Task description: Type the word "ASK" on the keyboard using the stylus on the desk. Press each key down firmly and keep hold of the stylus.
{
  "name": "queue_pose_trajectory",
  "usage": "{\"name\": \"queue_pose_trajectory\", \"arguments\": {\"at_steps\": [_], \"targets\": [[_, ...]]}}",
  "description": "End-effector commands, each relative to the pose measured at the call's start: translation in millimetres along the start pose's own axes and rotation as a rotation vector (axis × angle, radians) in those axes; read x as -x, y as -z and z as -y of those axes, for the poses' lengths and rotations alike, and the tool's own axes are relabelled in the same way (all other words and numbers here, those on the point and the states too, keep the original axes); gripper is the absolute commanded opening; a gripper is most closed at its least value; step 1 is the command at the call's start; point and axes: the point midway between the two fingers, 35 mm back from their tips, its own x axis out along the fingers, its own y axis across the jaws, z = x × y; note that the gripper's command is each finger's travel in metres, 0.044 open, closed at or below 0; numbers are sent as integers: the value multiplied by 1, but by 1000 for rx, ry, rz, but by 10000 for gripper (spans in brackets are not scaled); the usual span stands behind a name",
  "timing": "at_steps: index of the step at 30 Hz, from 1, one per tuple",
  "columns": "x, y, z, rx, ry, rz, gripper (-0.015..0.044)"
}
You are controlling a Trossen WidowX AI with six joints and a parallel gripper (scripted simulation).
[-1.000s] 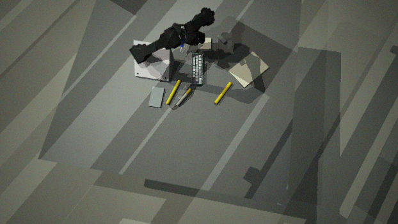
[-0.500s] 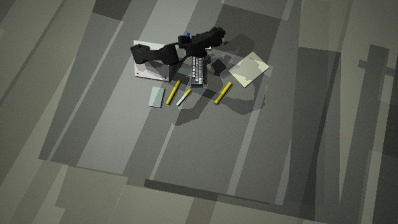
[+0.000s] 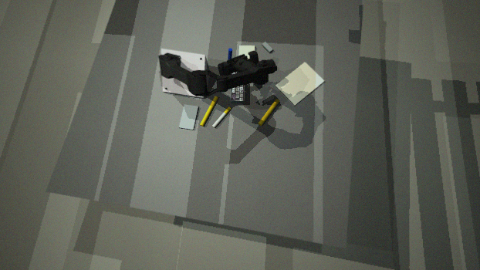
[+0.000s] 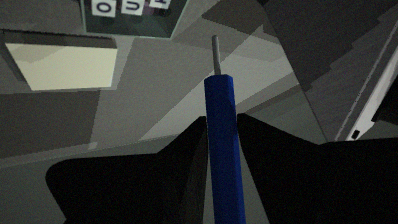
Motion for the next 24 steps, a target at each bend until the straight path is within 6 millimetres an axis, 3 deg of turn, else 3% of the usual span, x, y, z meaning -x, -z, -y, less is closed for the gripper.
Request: {"name": "queue_pose_trajectory", "arguments": {"at_steps": [1, 6, 11, 19, 24], "targets": [[15, -10, 6, 88, -64, -73, 0], [30, -20, 13, 178, -139, -132, 0], [31, -20, 13, 182, -142, -134, 0], [10, -46, 6, 181, -141, -133, 0], [9, -46, 6, 181, -141, -133, 0]]}}
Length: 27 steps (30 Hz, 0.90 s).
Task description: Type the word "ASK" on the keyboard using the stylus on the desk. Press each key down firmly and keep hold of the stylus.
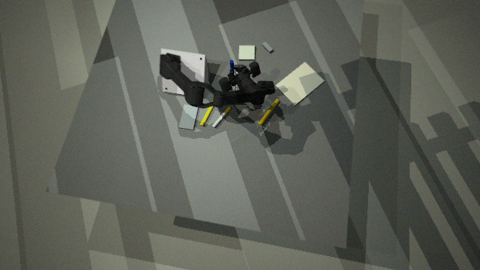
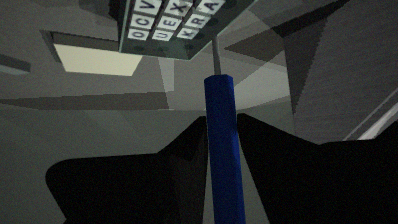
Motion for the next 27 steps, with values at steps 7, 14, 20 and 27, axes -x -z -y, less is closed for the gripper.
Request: {"name": "queue_pose_trajectory", "arguments": {"at_steps": [7, 14, 20, 27], "targets": [[-3, -6, -2, 6, 4, 2, 81], [-3, -7, -2, 6, 4, 2, 81], [-4, -8, -2, 6, 4, 2, 81], [-6, -10, -2, 6, 4, 2, 81]]}}
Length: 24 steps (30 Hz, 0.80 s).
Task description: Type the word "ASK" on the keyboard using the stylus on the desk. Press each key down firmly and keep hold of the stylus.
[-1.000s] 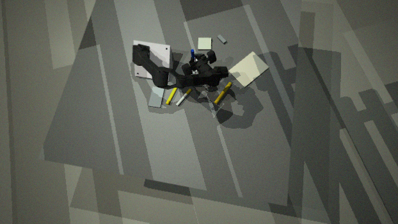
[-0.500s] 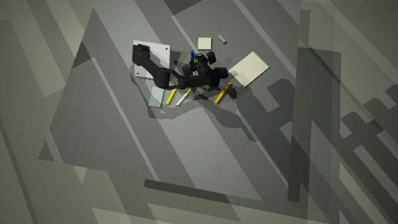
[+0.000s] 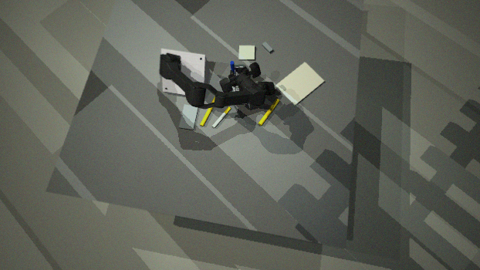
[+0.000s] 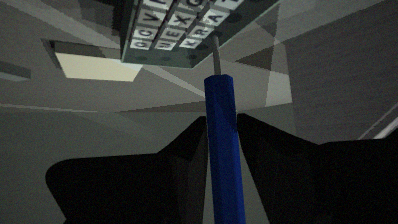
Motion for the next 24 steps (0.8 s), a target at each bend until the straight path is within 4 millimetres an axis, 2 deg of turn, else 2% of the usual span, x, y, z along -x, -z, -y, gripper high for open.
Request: {"name": "queue_pose_trajectory", "arguments": {"at_steps": [1, 24], "targets": [[-1, -3, 0, 3, -1, 4, 81], [-4, -8, 0, 3, -1, 4, 81]]}}
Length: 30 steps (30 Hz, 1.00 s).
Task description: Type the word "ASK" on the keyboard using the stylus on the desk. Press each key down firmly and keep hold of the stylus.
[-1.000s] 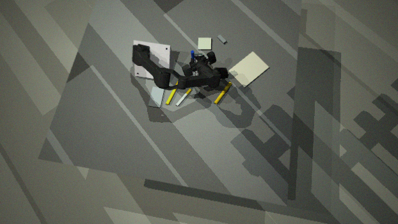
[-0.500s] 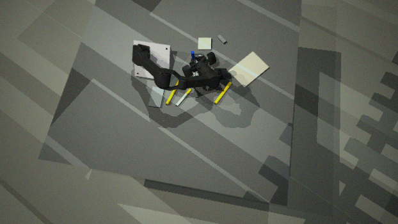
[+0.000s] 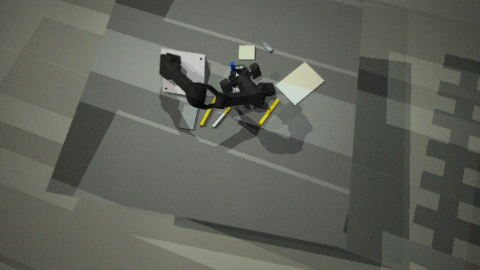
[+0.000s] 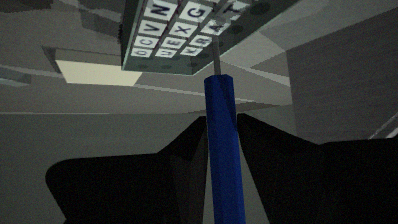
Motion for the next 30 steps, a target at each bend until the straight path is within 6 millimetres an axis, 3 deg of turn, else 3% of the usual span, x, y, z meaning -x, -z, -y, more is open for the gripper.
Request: {"name": "queue_pose_trajectory", "arguments": {"at_steps": [1, 30], "targets": [[-1, -3, 0, 4, 0, 4, 81], [-4, -7, 0, 3, 0, 4, 81]]}}
